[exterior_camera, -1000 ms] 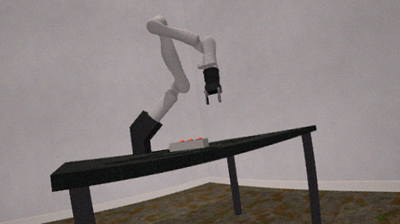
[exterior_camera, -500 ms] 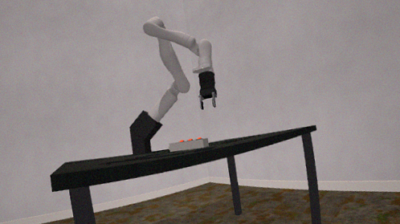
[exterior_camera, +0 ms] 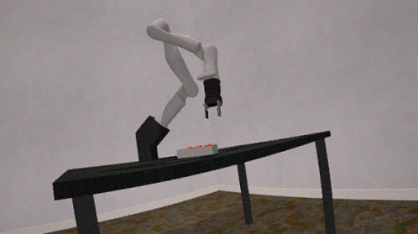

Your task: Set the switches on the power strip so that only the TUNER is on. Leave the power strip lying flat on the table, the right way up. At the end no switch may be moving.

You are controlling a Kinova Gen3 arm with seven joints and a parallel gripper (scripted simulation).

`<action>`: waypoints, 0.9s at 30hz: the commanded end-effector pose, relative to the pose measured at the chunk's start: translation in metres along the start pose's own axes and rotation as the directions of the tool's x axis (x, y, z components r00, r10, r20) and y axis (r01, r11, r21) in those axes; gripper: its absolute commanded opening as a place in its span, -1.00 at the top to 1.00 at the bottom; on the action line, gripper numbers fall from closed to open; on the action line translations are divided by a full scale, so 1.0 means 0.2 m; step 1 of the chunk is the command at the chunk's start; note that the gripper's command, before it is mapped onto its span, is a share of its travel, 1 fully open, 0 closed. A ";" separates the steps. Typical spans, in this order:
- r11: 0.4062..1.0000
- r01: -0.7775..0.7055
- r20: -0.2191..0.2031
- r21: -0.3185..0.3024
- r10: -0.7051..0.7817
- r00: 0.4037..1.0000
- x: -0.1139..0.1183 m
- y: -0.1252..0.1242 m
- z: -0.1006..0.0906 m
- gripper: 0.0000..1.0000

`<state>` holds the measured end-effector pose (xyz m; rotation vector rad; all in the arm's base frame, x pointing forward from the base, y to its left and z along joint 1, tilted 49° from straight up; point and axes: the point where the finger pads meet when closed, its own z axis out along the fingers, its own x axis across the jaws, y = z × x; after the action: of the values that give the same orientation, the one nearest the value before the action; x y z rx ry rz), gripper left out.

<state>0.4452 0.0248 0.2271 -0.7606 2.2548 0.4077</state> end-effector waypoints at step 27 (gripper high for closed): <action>0.999 -0.019 -0.010 -0.045 0.019 1.000 0.18 0.05 0.12 -1.00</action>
<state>0.4325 0.0290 0.1873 -0.7685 2.2713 0.4588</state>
